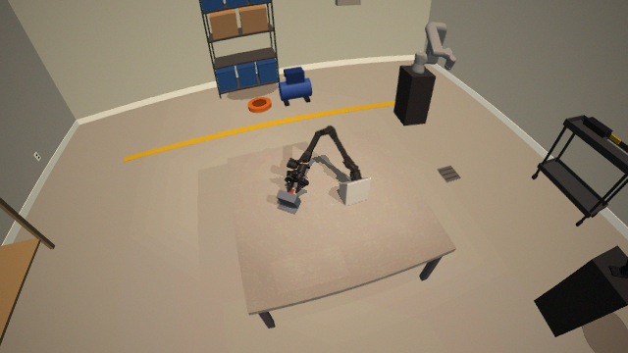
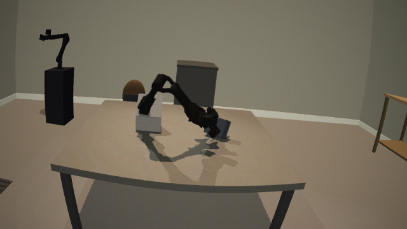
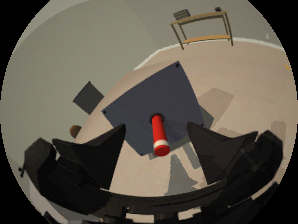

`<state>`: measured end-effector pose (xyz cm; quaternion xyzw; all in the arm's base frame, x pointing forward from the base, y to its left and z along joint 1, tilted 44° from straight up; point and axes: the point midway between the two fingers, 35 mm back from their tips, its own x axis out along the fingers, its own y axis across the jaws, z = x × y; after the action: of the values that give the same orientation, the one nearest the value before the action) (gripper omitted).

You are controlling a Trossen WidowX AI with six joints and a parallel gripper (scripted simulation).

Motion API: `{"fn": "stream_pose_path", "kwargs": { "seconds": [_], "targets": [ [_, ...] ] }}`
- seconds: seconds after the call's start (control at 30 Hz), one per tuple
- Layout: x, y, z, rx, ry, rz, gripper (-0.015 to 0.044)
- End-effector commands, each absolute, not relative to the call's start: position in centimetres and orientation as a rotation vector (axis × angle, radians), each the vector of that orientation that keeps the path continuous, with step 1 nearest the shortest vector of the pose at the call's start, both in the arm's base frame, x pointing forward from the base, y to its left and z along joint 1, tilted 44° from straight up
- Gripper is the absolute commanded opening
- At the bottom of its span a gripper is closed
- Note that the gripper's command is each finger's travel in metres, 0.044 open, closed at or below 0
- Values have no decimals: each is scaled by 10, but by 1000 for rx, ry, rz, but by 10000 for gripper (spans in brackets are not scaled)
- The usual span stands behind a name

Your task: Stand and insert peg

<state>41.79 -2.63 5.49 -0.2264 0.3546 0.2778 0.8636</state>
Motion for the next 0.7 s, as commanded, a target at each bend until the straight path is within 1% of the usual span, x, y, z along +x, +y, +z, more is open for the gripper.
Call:
{"fn": "stream_pose_path", "kwargs": {
  "seconds": [0.0,0.67],
  "targets": [
    [416,-29,59,-477,741,582,440],
    [397,-42,86,-478,746,580,440]
  ]
}}
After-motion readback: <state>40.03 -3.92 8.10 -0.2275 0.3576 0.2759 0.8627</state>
